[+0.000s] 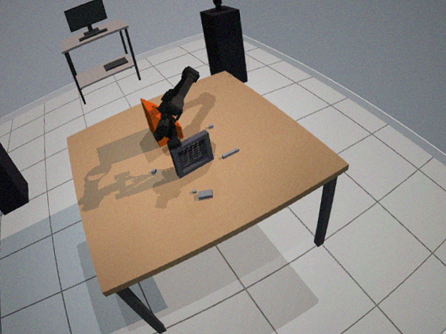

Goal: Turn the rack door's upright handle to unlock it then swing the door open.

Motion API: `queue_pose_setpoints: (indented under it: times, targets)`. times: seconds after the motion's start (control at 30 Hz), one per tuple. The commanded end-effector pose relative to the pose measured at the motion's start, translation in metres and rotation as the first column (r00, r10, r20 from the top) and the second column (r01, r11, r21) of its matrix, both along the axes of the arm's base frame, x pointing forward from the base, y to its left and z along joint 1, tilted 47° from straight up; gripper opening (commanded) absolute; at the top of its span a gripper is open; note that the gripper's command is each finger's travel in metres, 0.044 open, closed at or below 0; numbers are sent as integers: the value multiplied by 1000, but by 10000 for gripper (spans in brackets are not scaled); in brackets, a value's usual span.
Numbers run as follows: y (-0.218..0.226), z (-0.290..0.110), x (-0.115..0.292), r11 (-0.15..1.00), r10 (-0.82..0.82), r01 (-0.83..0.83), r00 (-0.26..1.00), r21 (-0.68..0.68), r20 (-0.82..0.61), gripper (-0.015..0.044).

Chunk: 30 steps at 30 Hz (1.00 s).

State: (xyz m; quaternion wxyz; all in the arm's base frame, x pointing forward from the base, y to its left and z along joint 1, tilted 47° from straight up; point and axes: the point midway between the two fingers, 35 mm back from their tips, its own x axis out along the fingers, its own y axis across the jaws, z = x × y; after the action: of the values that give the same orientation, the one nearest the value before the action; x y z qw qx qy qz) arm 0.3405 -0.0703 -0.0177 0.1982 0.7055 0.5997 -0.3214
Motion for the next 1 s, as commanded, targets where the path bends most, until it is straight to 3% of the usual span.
queue_pose_setpoints:
  times: [0.0,0.33,0.43,0.67,0.97]
  targets:
    - [1,1,0,1000,-21,21,1000,10,-17,16]
    - [1,1,0,1000,-21,21,1000,10,-17,279]
    - [1,1,0,1000,2,-2,1000,7,7,288]
    - [1,1,0,973,232,-228,942,-47,244,288]
    - [1,1,0,859,501,-473,705,-195,501,288]
